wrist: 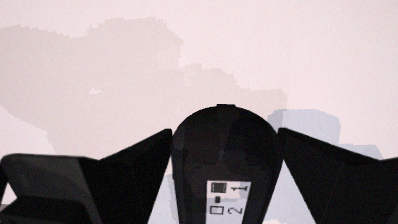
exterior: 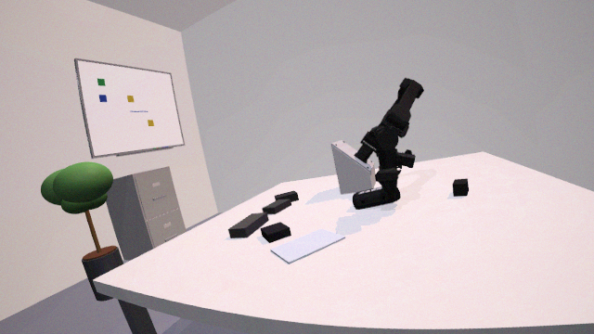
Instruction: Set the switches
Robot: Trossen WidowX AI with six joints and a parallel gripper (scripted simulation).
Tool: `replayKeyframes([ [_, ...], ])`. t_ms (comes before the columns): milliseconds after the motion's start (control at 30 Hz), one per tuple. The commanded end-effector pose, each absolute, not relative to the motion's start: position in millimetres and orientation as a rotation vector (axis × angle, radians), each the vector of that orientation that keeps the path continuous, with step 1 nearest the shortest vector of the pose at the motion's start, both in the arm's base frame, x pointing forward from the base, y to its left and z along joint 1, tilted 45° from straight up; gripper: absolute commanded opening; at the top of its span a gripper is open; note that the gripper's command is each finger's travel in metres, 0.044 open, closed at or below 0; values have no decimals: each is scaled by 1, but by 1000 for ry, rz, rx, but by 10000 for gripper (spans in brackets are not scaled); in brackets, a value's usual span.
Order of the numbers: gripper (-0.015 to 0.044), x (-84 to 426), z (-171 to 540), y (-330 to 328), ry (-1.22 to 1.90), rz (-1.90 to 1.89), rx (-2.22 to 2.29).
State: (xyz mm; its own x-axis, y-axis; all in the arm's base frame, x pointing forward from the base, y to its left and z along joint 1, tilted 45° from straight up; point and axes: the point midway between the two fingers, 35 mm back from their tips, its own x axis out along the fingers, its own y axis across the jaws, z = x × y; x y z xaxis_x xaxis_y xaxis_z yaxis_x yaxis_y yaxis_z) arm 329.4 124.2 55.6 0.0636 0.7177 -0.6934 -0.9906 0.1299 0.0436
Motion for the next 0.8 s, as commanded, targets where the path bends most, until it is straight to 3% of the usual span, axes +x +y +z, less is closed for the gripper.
replayKeyframes([
  [0, 338, 328, 49, 124, 683, 1375, -507],
  [767, 338, 329, 46, 134, 668, 1378, -512],
])
